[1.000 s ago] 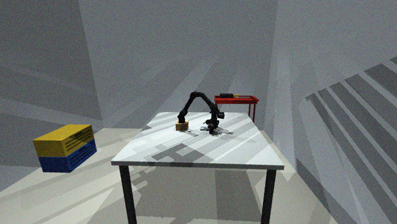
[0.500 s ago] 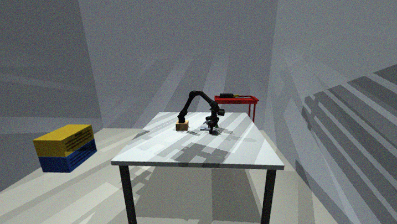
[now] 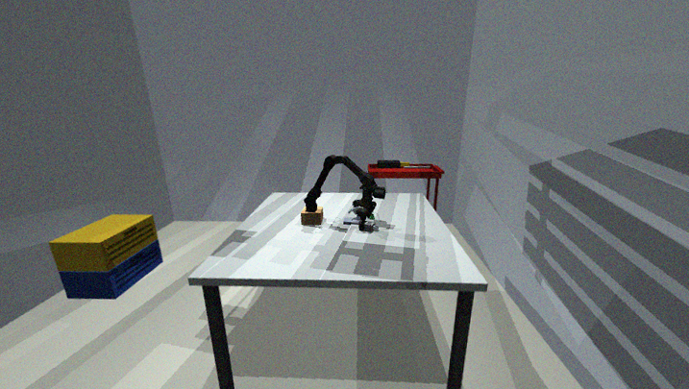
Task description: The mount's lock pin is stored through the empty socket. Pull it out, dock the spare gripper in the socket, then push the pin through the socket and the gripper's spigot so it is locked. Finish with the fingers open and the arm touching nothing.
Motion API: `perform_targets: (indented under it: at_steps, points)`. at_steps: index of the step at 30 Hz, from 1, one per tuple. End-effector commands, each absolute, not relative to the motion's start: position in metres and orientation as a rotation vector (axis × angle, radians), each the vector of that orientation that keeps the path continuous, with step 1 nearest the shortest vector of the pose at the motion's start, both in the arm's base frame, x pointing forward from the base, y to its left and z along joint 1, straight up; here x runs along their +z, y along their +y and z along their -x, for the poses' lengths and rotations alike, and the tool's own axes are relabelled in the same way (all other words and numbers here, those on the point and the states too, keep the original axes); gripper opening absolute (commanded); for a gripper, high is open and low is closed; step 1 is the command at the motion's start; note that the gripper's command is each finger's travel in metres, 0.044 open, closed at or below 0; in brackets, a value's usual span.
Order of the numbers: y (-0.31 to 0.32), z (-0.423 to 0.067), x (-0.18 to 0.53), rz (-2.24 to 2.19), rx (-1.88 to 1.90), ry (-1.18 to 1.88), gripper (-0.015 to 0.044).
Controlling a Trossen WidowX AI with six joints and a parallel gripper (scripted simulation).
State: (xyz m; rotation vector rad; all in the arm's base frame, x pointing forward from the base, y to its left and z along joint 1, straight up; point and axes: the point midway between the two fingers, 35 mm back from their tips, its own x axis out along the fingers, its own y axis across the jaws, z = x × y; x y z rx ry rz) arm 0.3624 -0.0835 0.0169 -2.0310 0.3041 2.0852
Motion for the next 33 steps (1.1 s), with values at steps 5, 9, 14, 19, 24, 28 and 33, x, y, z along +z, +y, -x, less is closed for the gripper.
perform_targets:
  at_steps: [5, 9, 14, 19, 24, 28, 33]
  points:
    - [-0.084, -0.363, 0.031, 2.031, 2.085, 0.304, 0.0440]
    - [-0.083, -0.363, 0.062, 2.031, 2.085, 0.304, 0.0440]
    - [-0.083, -0.361, 0.077, 2.031, 2.085, 0.304, 0.0440]
    - [-0.084, -0.365, 0.071, 1.896, 1.817, 0.611, 0.0440]
    - [-0.084, -0.367, 0.073, 1.634, 1.409, 0.930, 0.0440]
    - [-0.085, -0.369, 0.075, 1.386, 1.078, 1.091, 0.0440]
    - [-0.085, -0.370, 0.078, 1.038, 0.679, 1.194, 0.0440]
